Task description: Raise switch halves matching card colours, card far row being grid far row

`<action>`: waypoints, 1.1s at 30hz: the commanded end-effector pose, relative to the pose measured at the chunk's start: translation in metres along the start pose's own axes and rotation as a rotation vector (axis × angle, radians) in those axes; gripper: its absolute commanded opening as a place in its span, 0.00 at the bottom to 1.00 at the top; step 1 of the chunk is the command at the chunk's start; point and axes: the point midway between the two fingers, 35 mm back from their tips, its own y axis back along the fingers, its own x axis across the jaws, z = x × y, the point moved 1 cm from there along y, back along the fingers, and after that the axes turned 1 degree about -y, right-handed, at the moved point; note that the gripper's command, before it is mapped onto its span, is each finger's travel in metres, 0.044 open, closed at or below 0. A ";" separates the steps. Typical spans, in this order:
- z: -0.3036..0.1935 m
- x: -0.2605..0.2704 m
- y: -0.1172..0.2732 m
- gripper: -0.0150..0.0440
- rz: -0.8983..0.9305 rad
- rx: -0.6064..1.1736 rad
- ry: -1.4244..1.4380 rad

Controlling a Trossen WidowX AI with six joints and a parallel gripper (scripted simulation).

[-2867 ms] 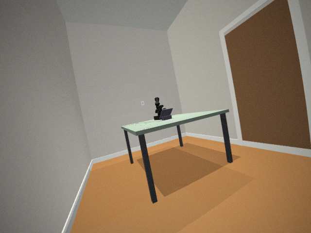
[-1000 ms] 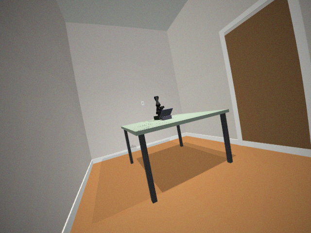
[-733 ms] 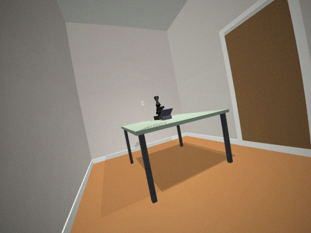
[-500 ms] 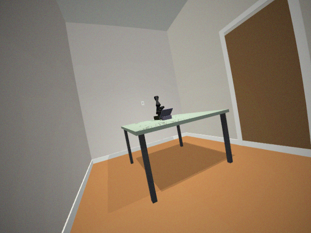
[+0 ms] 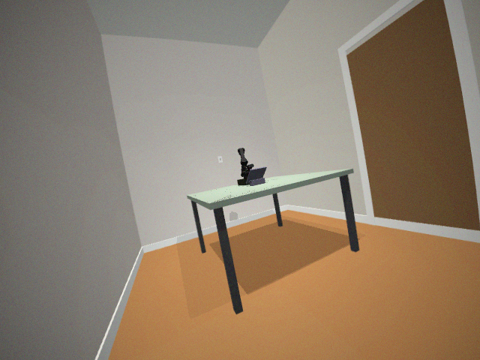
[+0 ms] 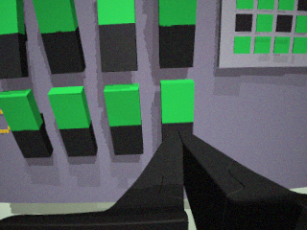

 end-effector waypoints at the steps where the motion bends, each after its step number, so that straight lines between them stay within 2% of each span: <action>1: -0.001 0.000 -0.001 0.25 -0.001 0.002 -0.006; 7: 0.001 -0.001 0.003 0.25 0.000 0.002 0.001; 16: 0.003 0.000 0.063 0.25 -0.002 0.031 -0.005; 24: 0.006 0.002 0.064 0.25 -0.002 0.034 -0.005; 33: 0.052 0.035 0.070 0.25 0.002 0.028 -0.009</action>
